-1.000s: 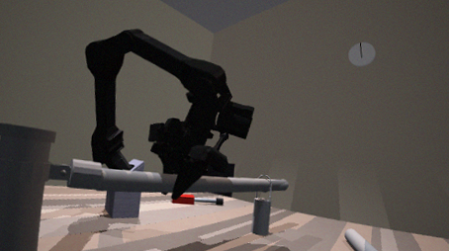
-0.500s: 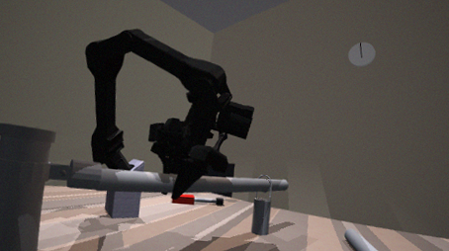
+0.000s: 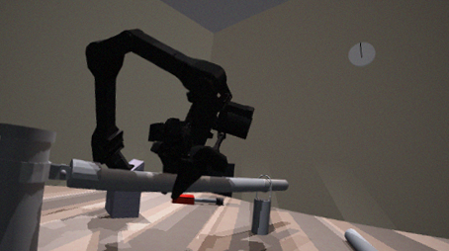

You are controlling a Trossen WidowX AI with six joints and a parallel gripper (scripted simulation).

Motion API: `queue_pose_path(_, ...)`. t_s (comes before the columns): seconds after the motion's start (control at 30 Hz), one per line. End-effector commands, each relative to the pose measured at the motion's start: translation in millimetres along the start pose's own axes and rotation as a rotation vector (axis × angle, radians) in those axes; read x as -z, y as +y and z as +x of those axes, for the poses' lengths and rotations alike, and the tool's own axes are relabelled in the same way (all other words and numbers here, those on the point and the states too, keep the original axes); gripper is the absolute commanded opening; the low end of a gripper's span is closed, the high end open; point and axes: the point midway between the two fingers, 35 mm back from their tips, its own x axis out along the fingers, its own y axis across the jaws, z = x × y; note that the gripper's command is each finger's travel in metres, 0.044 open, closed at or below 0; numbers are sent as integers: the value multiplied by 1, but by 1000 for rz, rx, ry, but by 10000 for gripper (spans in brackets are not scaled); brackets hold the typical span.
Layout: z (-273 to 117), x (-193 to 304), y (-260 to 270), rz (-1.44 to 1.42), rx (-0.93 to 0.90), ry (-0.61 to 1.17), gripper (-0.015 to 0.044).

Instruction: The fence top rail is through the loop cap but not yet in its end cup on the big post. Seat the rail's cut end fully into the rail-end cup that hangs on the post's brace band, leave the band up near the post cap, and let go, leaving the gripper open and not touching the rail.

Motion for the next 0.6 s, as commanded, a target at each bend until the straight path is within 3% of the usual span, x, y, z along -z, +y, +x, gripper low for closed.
queue_pose_path(0.0,-2,-7,1,0,-8,-12,0)
queue_pose_path(0.57,-5,-9,1,0,-8,-12,0)
